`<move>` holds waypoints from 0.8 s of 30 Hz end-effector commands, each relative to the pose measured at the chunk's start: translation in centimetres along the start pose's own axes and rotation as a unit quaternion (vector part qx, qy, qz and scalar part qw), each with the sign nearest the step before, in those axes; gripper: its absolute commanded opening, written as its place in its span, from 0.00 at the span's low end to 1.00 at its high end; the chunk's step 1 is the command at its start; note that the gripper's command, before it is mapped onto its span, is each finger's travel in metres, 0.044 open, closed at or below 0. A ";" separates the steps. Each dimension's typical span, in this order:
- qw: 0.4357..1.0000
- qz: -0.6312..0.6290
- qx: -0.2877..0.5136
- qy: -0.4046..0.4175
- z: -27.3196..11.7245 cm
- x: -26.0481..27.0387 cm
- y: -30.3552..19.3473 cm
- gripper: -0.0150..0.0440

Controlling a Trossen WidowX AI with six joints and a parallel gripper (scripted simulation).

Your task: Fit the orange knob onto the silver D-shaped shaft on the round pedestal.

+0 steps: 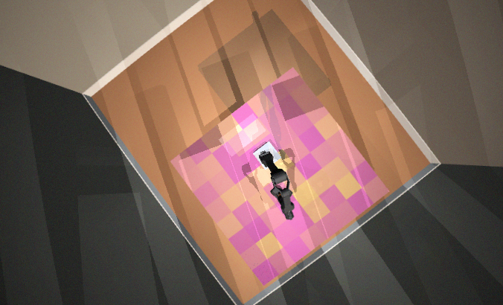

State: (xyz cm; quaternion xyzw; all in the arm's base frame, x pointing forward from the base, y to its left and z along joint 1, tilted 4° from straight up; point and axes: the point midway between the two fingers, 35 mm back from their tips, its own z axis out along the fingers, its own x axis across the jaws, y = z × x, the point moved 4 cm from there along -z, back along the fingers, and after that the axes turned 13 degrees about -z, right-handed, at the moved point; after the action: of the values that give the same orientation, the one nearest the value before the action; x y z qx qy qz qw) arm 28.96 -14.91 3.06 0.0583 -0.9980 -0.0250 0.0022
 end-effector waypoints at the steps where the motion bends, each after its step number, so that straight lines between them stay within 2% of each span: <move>1: 1.000 0.000 0.000 0.000 0.0 0.0 0.0 1.00; 7: 1.000 0.000 0.000 0.000 -0.3 0.0 0.0 1.00; 13: 1.000 0.000 0.000 0.000 -9.4 0.0 0.0 1.00; 24: 1.000 0.000 0.000 0.000 -9.7 -0.4 -0.2 1.00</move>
State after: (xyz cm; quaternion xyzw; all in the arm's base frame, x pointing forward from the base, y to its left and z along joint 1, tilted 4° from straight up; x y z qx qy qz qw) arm 29.42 -15.51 12.45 0.0568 -0.9980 -0.0261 0.0037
